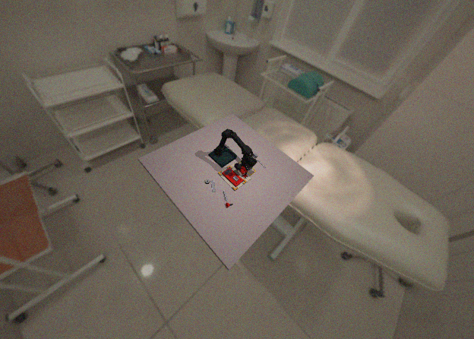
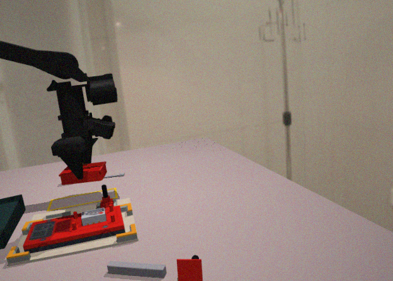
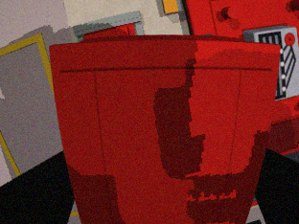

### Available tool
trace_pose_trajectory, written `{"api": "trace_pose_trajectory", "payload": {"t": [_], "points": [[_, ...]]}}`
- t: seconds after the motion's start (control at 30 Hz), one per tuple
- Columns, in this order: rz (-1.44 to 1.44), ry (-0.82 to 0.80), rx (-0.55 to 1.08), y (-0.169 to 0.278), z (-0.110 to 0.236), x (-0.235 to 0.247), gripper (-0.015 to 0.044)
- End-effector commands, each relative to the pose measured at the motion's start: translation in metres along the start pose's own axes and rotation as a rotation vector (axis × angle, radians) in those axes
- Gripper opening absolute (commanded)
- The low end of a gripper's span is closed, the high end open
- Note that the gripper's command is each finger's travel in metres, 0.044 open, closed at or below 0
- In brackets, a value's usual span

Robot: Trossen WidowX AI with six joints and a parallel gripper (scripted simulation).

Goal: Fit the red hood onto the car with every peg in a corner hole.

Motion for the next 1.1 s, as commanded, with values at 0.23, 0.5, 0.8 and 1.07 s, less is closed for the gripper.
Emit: {"api": "trace_pose_trajectory", "payload": {"t": [0.23, 0.5, 0.8, 1.07], "points": [[0.094, 0.008, -0.002, -0.015, 0.002, -0.034, 0.0000], [0.161, 0.010, 0.000, -0.025, 0.002, -0.058, 0.0000], [0.224, 0.012, 0.002, -0.032, 0.002, -0.082, 0.0000], [0.224, 0.011, 0.002, -0.030, -0.014, -0.081, 0.0000]]}}
Point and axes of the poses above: the point midway between the two fingers, 35 mm back from their tips, its own z axis back along the fingers, its own x axis across the jaws, y = z × x, the point moved 1 cm from there along z, back along the fingers, and after that the axes turned 1 degree about -z, right-handed, at the moved point
